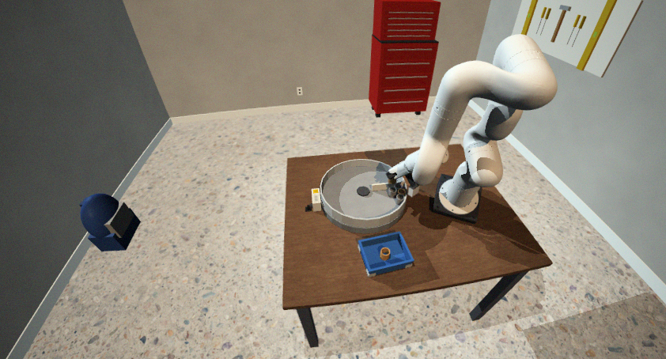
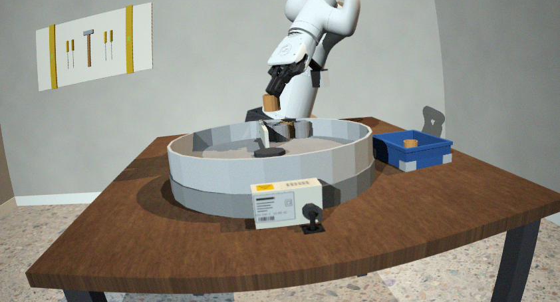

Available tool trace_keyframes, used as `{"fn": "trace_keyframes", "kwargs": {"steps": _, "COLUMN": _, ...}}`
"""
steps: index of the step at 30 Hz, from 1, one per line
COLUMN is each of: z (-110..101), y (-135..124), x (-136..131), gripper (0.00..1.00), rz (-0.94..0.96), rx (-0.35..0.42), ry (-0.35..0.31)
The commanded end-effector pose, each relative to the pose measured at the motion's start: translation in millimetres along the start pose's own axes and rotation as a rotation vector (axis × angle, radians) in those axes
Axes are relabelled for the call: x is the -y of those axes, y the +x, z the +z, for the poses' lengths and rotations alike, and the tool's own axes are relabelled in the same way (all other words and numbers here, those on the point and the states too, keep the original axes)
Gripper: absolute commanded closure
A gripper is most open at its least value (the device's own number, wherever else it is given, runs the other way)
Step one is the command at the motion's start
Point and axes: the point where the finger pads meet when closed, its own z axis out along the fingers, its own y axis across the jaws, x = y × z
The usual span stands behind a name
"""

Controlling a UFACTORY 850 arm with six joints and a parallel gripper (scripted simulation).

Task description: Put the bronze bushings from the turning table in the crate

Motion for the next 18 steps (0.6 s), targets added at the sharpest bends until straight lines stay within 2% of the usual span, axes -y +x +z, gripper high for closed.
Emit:
{"fn": "trace_keyframes", "kwargs": {"steps": 1, "z": -1.1, "y": 0.7, "x": -2.1, "gripper": 1.00, "rz": 0.000, "rx": 0.001, "ry": -0.001}}
{"fn": "trace_keyframes", "kwargs": {"steps": 18, "z": -18.9, "y": 22.0, "x": -28.4, "gripper": 1.00, "rz": 0.000, "rx": 0.001, "ry": -0.001}}
